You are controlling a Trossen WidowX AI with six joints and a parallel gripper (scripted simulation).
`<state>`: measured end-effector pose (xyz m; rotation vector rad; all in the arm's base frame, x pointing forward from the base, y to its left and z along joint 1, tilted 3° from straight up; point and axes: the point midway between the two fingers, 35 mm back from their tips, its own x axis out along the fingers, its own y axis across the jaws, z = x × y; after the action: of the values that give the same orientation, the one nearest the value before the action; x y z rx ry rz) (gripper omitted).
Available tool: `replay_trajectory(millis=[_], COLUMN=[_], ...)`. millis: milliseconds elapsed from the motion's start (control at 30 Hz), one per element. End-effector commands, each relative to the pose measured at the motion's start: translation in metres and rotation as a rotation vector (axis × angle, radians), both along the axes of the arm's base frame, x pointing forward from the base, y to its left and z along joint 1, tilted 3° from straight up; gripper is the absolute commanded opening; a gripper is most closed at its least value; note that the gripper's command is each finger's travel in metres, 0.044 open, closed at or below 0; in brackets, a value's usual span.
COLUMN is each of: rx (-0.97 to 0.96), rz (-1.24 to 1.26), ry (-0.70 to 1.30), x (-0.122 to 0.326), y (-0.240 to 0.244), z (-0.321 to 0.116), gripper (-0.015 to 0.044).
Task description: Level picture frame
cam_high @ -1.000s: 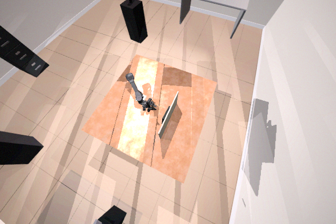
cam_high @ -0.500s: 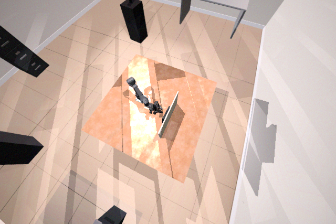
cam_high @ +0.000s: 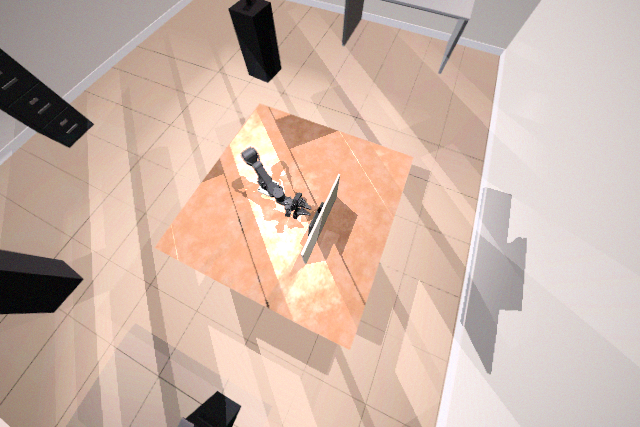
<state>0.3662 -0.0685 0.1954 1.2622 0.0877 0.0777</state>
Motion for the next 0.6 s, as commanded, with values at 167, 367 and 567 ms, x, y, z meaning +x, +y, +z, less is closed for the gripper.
replay_trajectory(millis=[167,367,567], rx=[0.005,0.005,0.005], rz=[-0.004,-0.004,-0.004], ry=[0.002,0.002,0.001], x=[0.014,0.023,0.033], y=[0.0,0.001,0.002], z=[-0.001,-0.001,-0.001], gripper=[0.026,0.026,0.026])
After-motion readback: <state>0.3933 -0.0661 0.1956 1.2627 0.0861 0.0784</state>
